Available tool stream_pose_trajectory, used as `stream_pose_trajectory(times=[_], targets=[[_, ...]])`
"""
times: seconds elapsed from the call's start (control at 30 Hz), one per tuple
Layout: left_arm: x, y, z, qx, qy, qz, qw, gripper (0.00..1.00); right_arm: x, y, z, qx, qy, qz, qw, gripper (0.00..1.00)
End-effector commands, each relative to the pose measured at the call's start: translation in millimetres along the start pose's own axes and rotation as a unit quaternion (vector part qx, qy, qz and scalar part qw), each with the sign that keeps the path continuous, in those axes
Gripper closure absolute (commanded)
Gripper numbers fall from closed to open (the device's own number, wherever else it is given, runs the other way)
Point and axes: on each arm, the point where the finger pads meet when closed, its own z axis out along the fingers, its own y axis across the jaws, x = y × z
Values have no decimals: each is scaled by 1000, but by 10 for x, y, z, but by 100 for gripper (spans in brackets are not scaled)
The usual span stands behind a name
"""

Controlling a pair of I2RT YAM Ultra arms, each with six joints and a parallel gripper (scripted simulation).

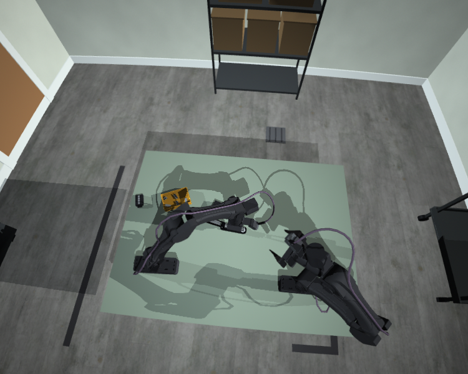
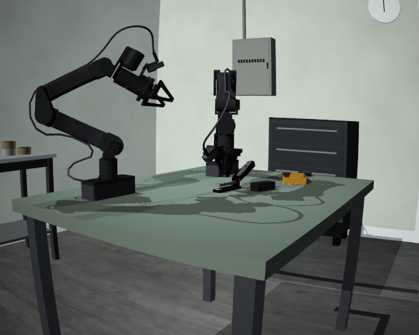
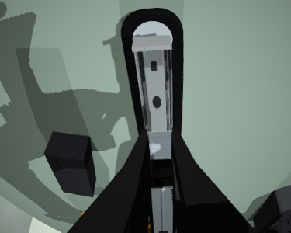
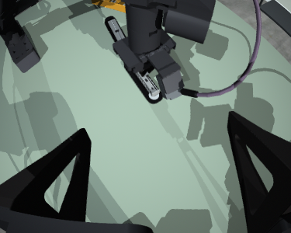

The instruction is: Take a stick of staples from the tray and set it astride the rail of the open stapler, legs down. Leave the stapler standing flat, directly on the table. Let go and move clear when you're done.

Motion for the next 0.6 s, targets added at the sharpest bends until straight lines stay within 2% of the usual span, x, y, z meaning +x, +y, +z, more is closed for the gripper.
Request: stream_pose_trajectory(times=[0.0,0.57], targets=[[33,62,81,0,0,-4,1000,94,-38,-10,-50,3,-13,0,1000,0],[-13,125,-35,-18,-23,-13,1000,94,-38,-10,-50,3,-13,0,1000,0]])
